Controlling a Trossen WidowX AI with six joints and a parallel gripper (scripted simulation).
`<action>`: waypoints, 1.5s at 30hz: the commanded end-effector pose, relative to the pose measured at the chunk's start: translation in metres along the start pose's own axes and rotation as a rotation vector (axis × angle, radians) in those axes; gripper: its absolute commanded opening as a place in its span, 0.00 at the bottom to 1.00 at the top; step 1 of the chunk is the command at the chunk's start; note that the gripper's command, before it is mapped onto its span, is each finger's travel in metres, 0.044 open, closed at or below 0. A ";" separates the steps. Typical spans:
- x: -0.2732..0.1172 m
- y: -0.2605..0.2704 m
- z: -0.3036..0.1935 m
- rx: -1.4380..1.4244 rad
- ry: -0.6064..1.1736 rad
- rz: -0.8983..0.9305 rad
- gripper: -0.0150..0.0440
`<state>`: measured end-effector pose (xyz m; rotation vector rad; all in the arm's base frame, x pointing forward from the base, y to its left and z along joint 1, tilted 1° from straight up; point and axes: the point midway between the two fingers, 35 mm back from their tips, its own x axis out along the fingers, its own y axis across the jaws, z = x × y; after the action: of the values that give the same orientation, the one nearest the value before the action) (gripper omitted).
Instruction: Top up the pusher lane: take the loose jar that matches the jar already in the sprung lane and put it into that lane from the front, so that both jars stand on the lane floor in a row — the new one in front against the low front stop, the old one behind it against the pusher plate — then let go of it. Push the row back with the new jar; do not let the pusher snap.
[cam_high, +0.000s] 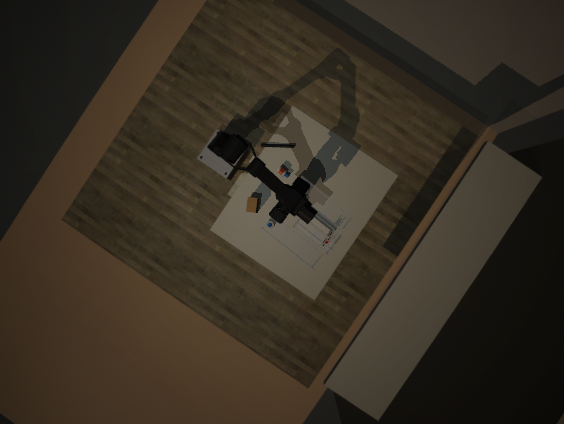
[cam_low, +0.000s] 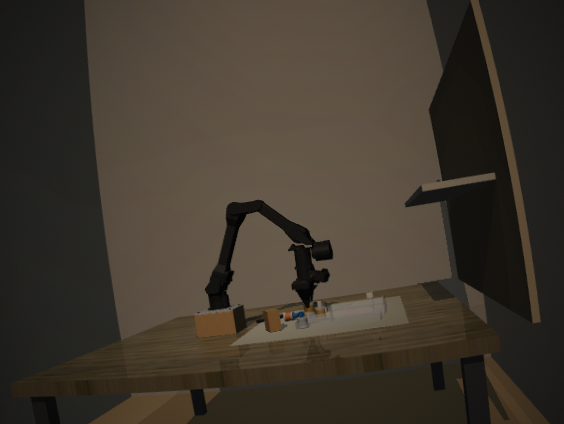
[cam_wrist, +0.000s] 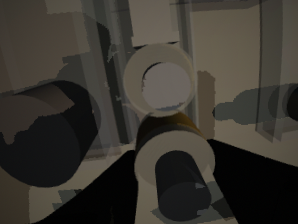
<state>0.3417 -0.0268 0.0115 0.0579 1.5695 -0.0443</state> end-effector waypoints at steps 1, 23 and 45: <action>-0.004 0.001 0.009 0.004 -0.030 0.003 0.25; -0.004 0.001 0.012 0.004 -0.030 0.003 0.25; 0.002 0.001 0.012 0.004 -0.030 0.003 0.25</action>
<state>0.3473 -0.0272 0.0088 0.0576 1.5659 -0.0443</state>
